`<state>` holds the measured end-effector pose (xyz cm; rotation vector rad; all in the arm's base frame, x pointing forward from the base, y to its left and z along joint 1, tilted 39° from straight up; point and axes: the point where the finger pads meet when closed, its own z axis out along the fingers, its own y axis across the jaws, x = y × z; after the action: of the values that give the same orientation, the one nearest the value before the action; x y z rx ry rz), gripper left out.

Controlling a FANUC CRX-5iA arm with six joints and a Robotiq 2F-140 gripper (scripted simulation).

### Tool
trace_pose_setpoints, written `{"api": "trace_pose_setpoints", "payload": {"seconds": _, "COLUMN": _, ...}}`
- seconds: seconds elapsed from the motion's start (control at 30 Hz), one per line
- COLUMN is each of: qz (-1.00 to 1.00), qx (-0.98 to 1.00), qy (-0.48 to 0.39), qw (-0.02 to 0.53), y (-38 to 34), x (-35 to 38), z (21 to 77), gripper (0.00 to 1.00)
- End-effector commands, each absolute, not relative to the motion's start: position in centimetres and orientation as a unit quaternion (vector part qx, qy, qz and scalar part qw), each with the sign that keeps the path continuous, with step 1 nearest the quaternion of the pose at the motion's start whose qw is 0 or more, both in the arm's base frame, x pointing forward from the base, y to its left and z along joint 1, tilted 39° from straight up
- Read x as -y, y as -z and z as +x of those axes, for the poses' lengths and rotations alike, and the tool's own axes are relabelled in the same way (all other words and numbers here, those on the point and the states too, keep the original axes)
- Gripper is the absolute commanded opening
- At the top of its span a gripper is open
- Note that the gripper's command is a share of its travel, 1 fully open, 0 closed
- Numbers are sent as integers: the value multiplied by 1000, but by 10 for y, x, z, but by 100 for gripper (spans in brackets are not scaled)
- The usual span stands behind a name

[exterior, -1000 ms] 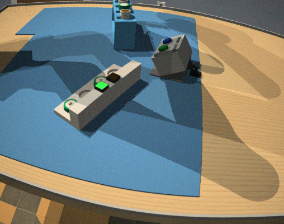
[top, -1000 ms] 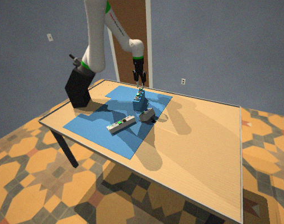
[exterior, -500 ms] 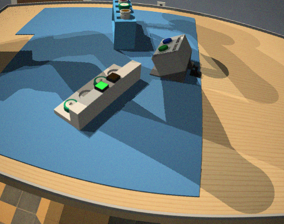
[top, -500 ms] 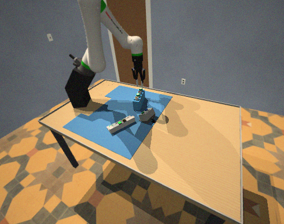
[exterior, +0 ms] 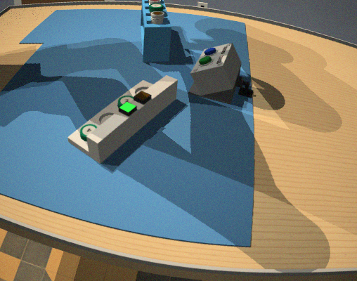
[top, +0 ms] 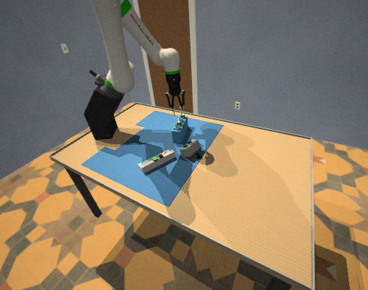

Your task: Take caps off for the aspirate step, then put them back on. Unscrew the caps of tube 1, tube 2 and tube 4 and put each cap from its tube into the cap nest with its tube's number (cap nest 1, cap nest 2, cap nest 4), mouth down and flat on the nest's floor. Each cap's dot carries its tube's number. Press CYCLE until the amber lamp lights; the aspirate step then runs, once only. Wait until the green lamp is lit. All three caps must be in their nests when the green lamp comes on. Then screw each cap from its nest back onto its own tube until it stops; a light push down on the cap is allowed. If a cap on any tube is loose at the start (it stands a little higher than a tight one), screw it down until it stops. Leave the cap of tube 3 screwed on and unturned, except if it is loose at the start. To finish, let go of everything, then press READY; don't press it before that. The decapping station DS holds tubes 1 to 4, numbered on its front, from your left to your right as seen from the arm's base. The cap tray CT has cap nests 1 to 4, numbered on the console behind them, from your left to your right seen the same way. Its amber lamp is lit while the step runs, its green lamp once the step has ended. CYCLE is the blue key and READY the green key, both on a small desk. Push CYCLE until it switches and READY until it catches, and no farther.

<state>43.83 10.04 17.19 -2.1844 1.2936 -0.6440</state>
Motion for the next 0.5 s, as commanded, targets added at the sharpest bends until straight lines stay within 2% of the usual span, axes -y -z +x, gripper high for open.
{"api": "trace_pose_setpoints", "payload": {"seconds": 0.0, "qz": -865, "qx": -374, "qy": 231, "qw": 242, "y": -166, "x": -80, "z": 439, "gripper": 29}}
{"api": "trace_pose_setpoints", "payload": {"seconds": 0.17, "qz": -903, "qx": -271, "qy": 258, "qw": 213, "y": -159, "x": -56, "z": 440, "gripper": 29}}
{"api": "trace_pose_setpoints", "payload": {"seconds": 0.47, "qz": -903, "qx": -269, "qy": 258, "qw": 213, "y": -148, "x": -16, "z": 442, "gripper": 29}}
